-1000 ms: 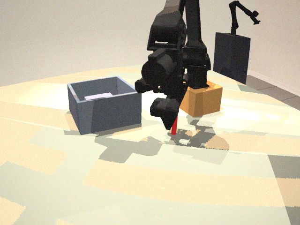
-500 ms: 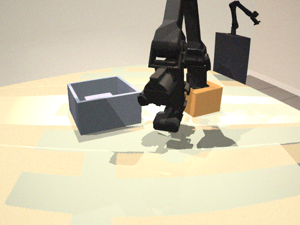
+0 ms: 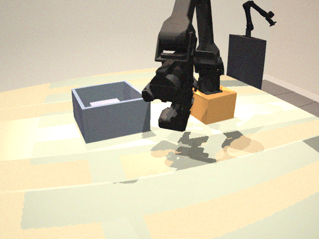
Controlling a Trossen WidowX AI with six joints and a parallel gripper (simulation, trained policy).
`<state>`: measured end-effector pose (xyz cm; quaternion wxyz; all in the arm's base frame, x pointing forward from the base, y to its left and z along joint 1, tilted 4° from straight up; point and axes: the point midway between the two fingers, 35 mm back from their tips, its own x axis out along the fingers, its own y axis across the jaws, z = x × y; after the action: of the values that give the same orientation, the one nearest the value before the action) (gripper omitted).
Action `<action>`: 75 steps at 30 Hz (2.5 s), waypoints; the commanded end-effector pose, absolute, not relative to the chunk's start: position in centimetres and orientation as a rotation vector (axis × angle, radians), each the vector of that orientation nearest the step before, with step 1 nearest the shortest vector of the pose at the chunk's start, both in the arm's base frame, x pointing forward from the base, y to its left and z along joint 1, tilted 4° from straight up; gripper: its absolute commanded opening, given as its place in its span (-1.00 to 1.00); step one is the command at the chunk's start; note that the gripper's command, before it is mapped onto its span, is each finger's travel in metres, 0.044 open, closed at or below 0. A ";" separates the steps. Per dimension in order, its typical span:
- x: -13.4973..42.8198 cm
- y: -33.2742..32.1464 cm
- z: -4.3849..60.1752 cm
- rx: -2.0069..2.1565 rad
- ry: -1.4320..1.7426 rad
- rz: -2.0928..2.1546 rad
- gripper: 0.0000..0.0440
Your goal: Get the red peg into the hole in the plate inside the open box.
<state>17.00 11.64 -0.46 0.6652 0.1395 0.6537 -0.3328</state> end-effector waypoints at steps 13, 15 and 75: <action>20.7 10.5 6.7 0.346 1.352 -0.745 -1.00; 21.3 10.3 7.5 0.362 1.333 -0.754 -1.00; 33.1 -4.4 3.8 0.518 1.356 -0.712 -0.28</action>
<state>32.52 -4.26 4.41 0.6906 0.2335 0.6001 -0.3292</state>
